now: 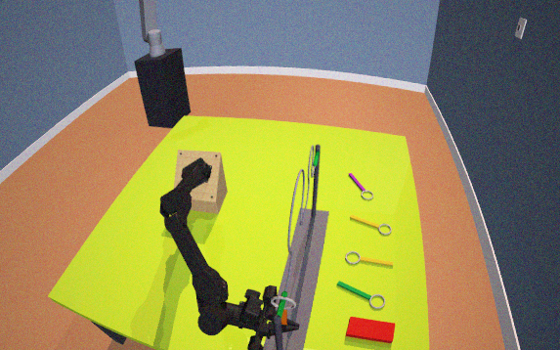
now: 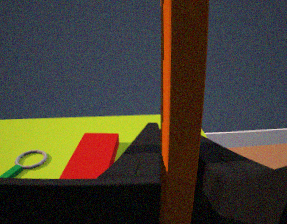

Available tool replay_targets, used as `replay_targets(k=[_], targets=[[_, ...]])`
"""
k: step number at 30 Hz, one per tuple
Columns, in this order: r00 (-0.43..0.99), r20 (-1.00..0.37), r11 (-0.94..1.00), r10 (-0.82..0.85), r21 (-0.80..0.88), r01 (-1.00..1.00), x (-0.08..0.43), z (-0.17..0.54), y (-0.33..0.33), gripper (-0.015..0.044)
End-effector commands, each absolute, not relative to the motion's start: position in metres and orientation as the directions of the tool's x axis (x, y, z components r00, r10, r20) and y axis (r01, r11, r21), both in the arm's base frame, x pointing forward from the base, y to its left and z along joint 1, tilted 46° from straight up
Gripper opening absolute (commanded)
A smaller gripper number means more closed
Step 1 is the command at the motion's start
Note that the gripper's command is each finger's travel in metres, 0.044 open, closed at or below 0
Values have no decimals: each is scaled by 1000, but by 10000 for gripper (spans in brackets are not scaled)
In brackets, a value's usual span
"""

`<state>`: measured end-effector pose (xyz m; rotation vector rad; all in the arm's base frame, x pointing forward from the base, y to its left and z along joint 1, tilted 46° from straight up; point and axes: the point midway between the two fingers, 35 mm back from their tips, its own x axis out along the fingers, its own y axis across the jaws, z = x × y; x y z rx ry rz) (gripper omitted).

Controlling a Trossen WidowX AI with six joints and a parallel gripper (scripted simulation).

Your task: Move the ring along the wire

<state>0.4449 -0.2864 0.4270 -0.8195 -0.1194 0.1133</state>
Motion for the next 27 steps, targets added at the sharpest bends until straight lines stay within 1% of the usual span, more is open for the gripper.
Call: replay_targets(k=[1,4,27], targets=[[987,62,677,147,-734,-54,445,427,-286,-76],[987,62,677,147,-734,-54,445,427,-286,-150],[987,61,675,148,-735,-56,443,435,-274,-150]])
